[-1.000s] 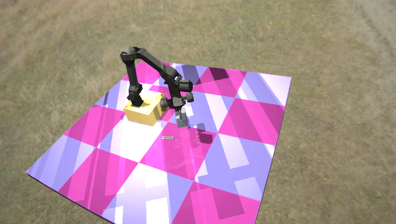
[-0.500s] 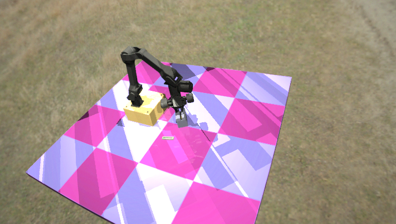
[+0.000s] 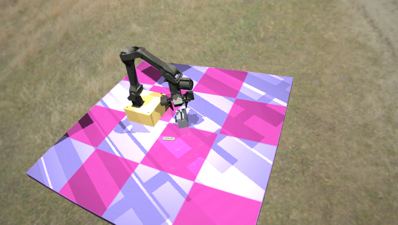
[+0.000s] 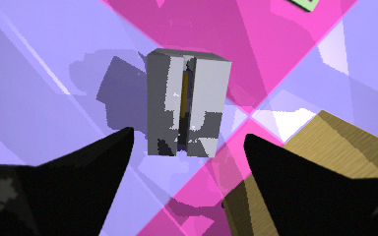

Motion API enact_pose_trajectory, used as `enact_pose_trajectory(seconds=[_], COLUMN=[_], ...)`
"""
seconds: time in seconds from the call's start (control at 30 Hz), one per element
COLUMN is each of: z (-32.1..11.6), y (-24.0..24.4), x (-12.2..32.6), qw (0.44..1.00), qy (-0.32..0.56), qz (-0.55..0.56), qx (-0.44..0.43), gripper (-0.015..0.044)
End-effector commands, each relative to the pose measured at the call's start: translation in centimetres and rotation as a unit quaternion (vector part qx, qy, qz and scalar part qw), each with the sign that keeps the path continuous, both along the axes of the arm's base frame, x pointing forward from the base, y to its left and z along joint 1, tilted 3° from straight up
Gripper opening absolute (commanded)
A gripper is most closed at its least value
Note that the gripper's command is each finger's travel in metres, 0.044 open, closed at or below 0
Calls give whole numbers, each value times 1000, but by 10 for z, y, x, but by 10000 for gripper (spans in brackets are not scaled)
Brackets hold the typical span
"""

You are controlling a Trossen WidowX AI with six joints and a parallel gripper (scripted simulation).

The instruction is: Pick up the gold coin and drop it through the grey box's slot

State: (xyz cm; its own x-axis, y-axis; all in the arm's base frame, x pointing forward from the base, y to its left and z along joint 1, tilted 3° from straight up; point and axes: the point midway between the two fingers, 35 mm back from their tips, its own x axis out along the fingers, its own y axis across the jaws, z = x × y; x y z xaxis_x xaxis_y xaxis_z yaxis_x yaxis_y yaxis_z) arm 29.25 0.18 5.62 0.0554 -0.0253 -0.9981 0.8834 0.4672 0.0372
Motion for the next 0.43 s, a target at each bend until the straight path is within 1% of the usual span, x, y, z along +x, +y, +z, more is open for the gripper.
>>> enact_pose_trajectory(seconds=[0.0, 0.07, 0.4], z=[31, 41, 41], y=[1, 1, 1], x=[-3, -6, -6], qw=[1000, 1000, 1000], qy=[-2, -2, -2], qz=[0, 0, 0], qx=[0, 0, 0], gripper=[440, 440, 440])
